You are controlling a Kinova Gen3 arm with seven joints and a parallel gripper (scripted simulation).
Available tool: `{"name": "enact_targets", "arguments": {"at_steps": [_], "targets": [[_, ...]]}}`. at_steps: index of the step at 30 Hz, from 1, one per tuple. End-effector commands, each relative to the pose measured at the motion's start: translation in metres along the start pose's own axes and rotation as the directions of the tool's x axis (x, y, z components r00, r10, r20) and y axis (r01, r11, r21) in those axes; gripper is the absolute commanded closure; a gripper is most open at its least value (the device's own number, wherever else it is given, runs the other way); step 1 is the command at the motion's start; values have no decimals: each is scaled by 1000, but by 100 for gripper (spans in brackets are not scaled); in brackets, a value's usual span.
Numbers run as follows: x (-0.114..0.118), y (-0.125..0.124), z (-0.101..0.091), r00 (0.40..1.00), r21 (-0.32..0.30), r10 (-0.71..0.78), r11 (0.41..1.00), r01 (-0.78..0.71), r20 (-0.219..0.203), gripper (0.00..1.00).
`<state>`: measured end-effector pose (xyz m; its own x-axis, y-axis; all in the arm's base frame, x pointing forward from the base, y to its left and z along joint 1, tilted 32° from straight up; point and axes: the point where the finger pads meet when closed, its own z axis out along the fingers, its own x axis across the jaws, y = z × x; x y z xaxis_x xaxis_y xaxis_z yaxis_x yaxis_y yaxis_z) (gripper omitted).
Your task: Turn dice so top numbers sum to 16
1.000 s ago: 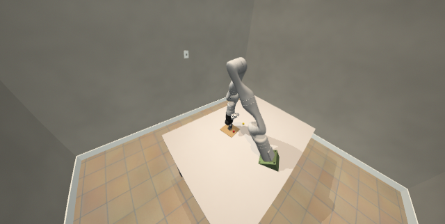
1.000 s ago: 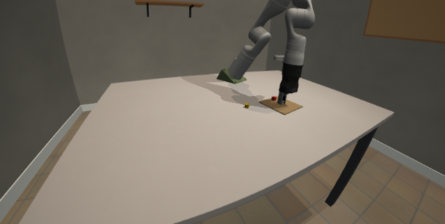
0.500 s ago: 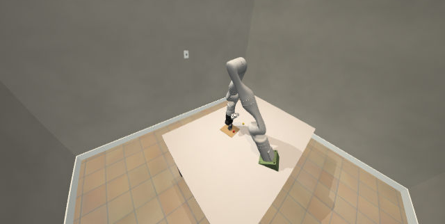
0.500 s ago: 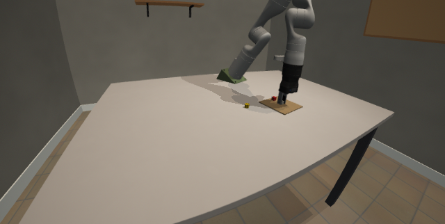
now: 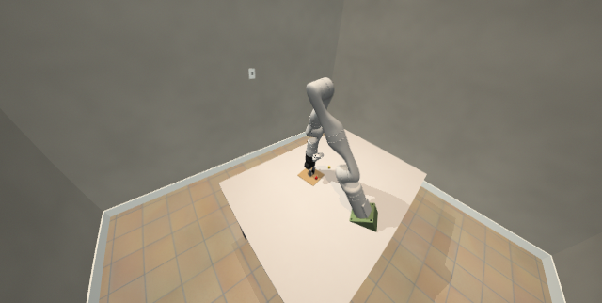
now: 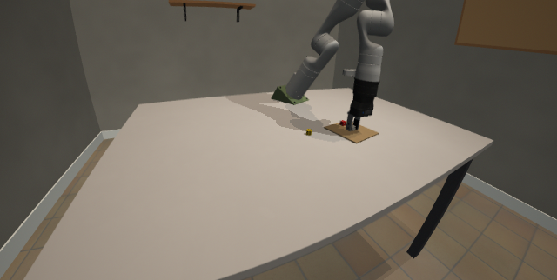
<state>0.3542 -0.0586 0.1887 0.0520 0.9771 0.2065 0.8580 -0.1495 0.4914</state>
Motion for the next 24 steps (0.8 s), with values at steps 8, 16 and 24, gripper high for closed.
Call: {"name": "enact_targets", "arguments": {"at_steps": [8,16,24], "targets": [[0,0,0,1000,-1,0,1000,0,0,36],[0,0,-3,1000,-1,0,1000,0,1,36],[0,0,-13,1000,0,0,1000,0,1,36]]}}
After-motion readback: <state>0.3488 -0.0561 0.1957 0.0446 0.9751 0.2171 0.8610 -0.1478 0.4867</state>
